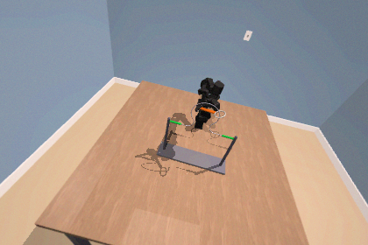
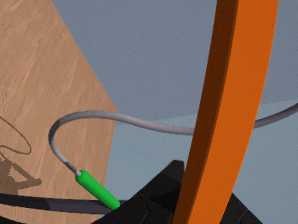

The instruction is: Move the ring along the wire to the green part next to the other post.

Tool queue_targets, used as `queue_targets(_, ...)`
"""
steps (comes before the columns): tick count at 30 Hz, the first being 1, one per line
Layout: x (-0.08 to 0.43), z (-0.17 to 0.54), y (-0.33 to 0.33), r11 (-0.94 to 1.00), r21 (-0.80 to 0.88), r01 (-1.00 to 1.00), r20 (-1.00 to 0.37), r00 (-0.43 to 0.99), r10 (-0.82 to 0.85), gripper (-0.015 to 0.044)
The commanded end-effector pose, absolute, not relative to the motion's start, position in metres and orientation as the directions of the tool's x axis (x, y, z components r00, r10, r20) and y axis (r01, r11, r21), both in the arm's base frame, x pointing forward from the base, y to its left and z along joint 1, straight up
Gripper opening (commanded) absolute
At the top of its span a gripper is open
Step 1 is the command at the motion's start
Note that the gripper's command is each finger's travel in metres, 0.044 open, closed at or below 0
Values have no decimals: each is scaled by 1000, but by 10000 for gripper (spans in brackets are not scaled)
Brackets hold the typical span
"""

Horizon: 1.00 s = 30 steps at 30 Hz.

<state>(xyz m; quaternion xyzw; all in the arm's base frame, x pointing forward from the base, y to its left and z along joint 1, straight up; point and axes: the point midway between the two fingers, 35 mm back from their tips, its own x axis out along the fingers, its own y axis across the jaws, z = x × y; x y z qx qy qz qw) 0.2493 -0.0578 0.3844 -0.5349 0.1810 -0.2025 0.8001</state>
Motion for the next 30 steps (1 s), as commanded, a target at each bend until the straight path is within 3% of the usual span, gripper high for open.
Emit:
queue_targets(1, 247, 386, -60, 297, -945, 136, -44, 849, -527, -150)
queue_targets(30, 247, 402, -63, -84, -989, 124, 149, 846, -511, -150)
